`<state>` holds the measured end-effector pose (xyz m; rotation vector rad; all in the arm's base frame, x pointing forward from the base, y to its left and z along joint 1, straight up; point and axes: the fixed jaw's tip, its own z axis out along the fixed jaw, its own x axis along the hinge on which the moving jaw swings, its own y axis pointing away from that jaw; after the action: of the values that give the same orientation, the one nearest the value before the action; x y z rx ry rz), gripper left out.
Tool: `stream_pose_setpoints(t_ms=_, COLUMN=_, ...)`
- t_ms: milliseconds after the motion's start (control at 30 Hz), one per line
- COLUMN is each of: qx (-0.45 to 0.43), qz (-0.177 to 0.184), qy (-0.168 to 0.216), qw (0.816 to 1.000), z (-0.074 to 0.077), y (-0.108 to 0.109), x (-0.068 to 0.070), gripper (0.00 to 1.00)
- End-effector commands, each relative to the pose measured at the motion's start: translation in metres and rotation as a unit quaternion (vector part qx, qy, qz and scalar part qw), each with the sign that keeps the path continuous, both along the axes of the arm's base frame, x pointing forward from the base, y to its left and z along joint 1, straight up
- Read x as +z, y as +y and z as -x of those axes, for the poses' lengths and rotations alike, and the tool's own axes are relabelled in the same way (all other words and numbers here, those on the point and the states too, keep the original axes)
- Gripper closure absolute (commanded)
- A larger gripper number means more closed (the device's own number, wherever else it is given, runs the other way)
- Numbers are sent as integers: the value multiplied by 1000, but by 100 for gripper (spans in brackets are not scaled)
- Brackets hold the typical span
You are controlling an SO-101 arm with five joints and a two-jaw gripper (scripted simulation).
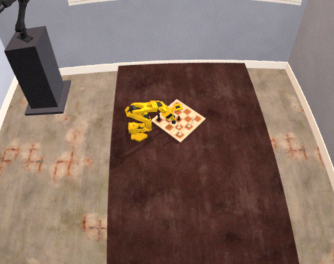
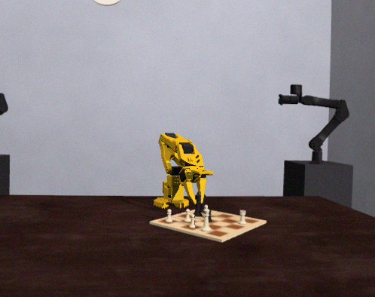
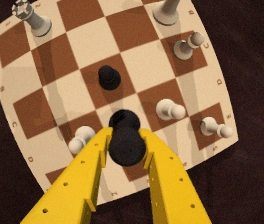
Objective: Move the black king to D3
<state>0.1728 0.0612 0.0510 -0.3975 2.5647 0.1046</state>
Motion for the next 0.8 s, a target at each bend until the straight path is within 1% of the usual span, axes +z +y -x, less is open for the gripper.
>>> stream_pose_setpoints(t_ms=0, qx=6, qz=2, qy=3, qw=1000, z=1, y=1, x=-1, gripper=100)
stream_pose_setpoints(t_ms=767, qx=6, qz=2, qy=3, qw=1000, z=0, y=1, x=1, gripper=100)
